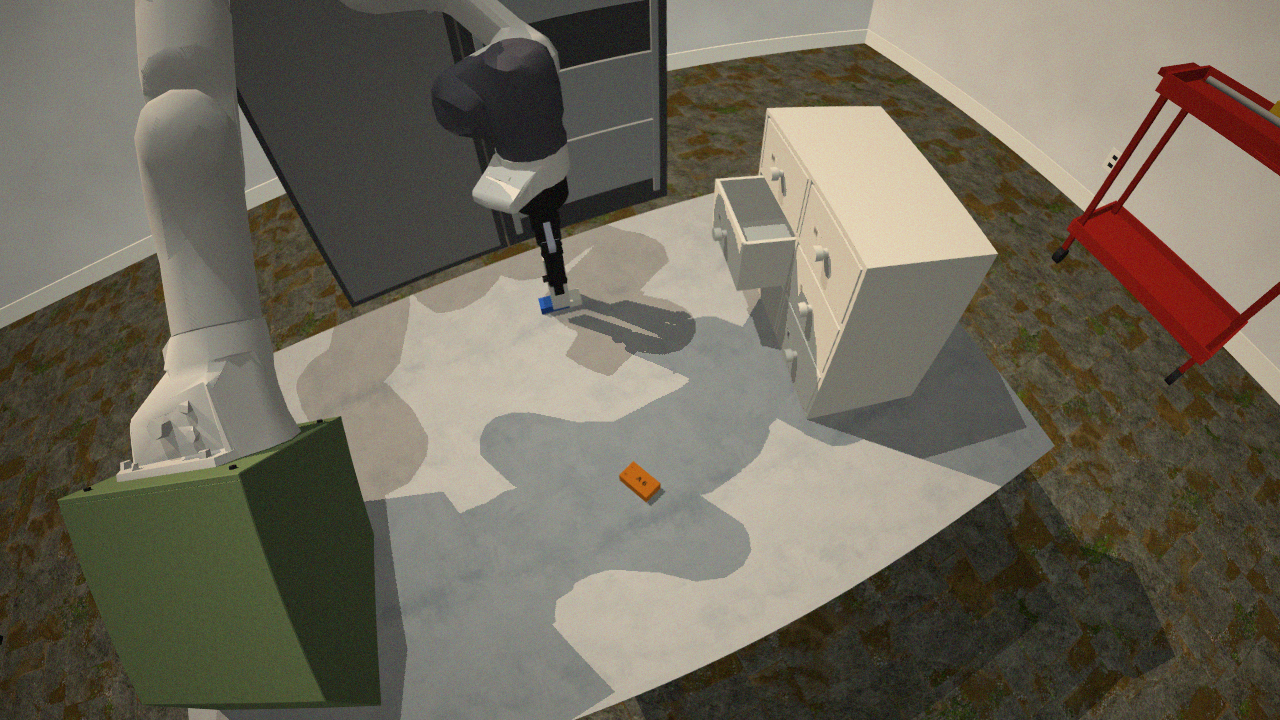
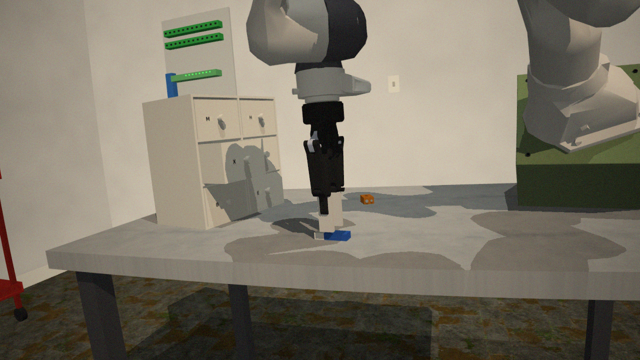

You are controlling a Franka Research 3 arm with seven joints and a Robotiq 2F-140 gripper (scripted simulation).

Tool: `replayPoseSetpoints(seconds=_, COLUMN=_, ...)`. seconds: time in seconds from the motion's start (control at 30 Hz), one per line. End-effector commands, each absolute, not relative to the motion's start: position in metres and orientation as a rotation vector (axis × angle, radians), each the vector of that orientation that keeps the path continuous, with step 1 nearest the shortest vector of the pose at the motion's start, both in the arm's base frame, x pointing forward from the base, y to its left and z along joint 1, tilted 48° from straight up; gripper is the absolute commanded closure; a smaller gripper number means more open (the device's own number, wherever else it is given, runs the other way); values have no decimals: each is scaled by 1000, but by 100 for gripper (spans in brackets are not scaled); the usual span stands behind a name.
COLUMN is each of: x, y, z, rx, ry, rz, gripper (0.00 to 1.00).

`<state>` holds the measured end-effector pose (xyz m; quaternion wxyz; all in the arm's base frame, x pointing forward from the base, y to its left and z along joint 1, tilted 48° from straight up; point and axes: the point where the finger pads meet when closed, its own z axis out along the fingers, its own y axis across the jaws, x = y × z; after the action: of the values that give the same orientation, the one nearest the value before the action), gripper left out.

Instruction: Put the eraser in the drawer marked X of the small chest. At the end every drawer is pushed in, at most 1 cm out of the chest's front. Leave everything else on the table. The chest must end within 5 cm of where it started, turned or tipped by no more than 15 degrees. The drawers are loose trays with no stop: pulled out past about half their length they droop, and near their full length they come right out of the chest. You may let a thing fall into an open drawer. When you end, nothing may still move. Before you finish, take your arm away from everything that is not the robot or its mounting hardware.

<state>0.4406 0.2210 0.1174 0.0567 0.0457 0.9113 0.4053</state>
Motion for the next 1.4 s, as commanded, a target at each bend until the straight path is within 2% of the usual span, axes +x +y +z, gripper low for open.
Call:
replayPoseSetpoints(seconds=0.0, x=442, y=224, z=115, rx=132, ry=2761, rz=1227, gripper=77)
replayPoseSetpoints(seconds=1.07, x=444, y=235, z=106, rx=132, ry=2762, rz=1227, gripper=77)
replayPoseSetpoints(seconds=1.1, x=444, y=235, z=106, rx=132, ry=2762, rz=1227, gripper=89)
replayPoseSetpoints(seconds=1.37, x=444, y=235, z=106, rx=132, ry=2762, rz=1227, gripper=89)
